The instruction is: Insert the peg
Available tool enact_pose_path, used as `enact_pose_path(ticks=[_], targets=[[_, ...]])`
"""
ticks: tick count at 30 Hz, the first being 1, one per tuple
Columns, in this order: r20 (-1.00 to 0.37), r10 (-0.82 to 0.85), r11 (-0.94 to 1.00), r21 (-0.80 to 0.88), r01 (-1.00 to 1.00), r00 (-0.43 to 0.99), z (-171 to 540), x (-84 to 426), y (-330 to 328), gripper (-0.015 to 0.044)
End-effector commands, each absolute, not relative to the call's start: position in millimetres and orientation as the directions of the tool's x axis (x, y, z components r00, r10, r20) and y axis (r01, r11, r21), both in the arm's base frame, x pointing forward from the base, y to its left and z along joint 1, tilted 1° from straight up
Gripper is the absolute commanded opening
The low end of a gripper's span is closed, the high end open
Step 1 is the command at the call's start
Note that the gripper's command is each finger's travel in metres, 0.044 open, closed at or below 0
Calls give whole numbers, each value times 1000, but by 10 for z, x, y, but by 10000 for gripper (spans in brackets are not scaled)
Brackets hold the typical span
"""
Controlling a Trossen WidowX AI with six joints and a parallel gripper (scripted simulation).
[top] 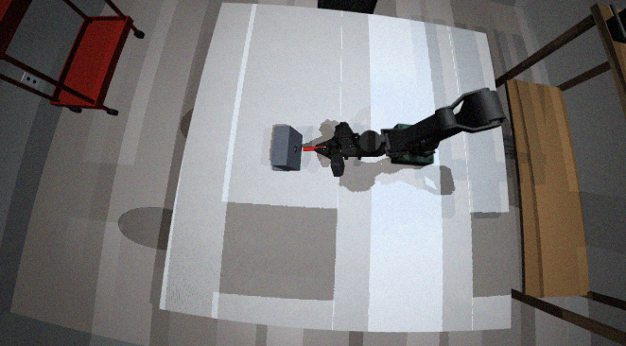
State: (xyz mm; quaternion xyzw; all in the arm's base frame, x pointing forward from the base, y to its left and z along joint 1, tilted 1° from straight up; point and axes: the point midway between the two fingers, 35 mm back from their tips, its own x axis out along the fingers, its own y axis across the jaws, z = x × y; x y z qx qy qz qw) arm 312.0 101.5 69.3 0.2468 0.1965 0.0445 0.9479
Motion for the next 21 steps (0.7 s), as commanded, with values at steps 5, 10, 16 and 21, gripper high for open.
enact_pose_path(ticks=[5,10,16,21], targets=[[-346,184,876,482,6,920,651,3120,1006,0],[-339,184,875,484,3,922,637,3127,1001,0],[-338,184,874,486,3,923,628,3168,1008,0],[-336,185,872,489,4,924,600,3228,1018,0]])
